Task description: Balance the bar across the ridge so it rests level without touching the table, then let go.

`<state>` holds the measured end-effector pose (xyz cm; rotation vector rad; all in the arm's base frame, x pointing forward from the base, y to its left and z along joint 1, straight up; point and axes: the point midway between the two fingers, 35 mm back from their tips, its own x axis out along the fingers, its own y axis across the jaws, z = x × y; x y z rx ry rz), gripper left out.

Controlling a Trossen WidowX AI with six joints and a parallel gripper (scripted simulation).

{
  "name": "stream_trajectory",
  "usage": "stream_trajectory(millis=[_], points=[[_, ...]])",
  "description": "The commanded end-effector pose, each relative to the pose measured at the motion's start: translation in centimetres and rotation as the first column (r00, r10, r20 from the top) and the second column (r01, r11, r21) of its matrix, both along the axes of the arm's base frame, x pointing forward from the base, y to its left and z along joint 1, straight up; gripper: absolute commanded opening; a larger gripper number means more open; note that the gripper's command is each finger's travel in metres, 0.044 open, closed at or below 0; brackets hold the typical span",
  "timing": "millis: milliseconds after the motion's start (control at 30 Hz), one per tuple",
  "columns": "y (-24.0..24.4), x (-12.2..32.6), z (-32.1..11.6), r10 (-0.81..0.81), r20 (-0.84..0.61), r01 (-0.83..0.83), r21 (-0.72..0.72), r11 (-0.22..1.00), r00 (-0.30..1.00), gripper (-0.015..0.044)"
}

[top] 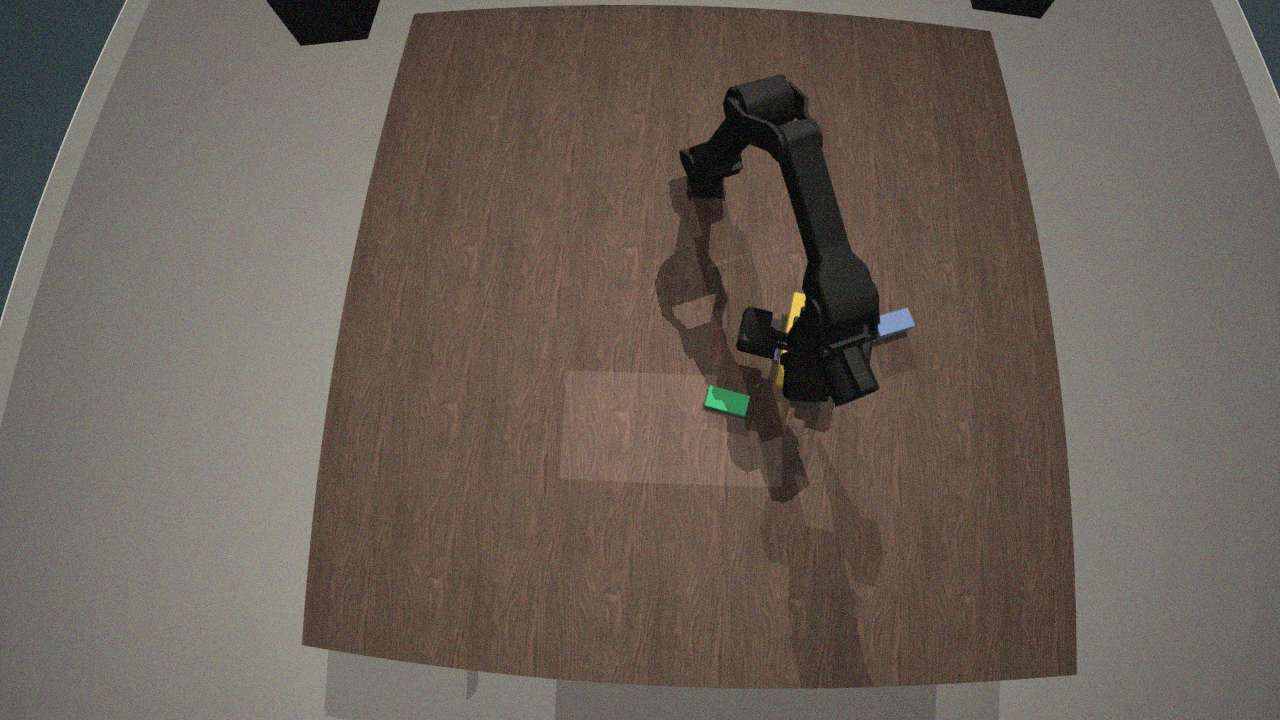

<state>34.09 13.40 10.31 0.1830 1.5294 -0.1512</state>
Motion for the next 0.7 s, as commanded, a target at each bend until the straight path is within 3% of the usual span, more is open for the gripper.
stream_trajectory(millis=[0,67,200,467,667], points=[[0.0,0.0,0.0,0.0,0.0,0.0,-0.001,1.0,1.0,0.0395],[0.0,0.0,0.0,0.0,0.0,0.0,-0.001,1.0,1.0,0.044],[0.0,0.1,0.7,0.0,0.0,0.0,-0.001,1.0,1.0,0.044],[-0.1,-0.2,9.3,0.0,0.001,0.0,0.0,1.0,1.0,0.044],[-0.1,-0.3,10.0,0.0,0.0,0.0,0.0,1.0,1.0,0.044]])
